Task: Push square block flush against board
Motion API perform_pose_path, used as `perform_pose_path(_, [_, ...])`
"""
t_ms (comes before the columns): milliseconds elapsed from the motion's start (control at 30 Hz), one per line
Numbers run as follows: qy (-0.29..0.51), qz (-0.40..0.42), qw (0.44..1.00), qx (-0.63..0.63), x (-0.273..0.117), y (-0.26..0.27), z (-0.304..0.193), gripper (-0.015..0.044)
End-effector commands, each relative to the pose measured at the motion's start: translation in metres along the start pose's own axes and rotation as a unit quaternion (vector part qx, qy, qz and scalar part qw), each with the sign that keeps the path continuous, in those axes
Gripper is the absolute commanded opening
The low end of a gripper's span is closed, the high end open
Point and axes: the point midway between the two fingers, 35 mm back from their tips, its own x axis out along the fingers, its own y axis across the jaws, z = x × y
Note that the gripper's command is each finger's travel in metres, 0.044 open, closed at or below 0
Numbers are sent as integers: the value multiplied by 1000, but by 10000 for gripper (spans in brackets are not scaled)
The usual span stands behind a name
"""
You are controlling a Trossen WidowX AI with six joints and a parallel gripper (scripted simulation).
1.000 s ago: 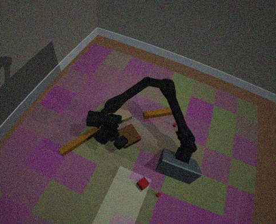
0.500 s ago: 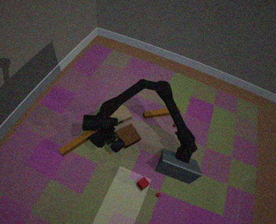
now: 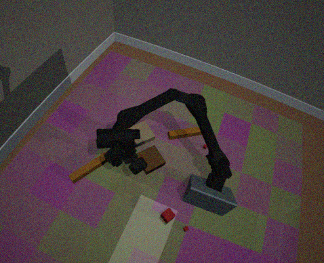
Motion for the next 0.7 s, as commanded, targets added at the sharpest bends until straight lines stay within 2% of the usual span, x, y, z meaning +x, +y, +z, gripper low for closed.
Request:
perform_pose_path(0, [-2,2,999,53,-4,9,-2,0])
perform_pose_path(333, [-2,3,975,223,-6,30,-11,0])
perform_pose_path(667, [-2,4,923,386,-6,51,-21,0])
